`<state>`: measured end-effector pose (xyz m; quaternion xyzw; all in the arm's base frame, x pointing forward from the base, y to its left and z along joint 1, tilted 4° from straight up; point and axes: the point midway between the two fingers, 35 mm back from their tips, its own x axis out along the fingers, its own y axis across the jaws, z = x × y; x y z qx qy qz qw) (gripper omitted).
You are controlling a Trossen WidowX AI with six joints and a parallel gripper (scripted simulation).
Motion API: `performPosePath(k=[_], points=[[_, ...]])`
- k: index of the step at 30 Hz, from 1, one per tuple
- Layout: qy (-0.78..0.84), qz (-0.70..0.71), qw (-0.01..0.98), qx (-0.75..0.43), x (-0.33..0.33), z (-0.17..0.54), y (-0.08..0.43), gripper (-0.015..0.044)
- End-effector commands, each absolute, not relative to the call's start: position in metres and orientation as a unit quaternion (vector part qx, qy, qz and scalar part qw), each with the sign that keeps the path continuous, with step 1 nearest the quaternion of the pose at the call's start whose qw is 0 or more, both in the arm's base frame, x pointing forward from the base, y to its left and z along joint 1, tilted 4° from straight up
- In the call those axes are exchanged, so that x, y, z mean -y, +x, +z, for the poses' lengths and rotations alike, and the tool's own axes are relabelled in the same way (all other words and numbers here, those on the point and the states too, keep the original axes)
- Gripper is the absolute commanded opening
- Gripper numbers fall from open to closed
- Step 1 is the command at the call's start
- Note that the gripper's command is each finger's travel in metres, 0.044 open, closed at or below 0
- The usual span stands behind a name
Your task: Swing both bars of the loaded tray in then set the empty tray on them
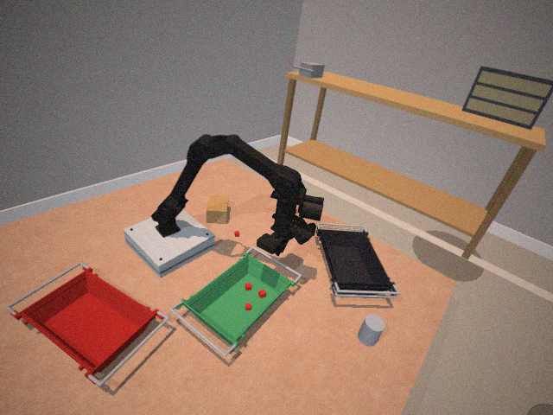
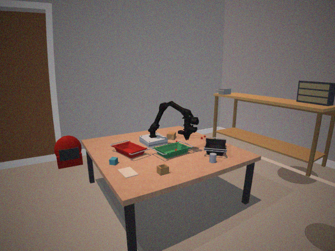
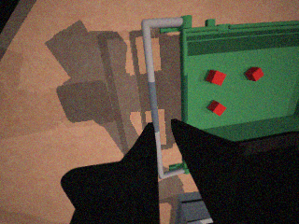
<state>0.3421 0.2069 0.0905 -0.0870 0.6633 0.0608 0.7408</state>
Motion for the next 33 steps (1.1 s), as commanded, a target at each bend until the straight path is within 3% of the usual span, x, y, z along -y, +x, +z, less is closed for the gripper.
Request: performPosePath(k=[1,18,33], points=[[-0.078,0.057,0.730,-0.676,-0.207,0.088,0.334,0.0080],[-0.079,0.057,0.730,-0.676,-0.205,0.029,0.339,0.0080],[-0.079,0.056,0.730,-0.676,-0.182,0.061,0.341,0.0080]])
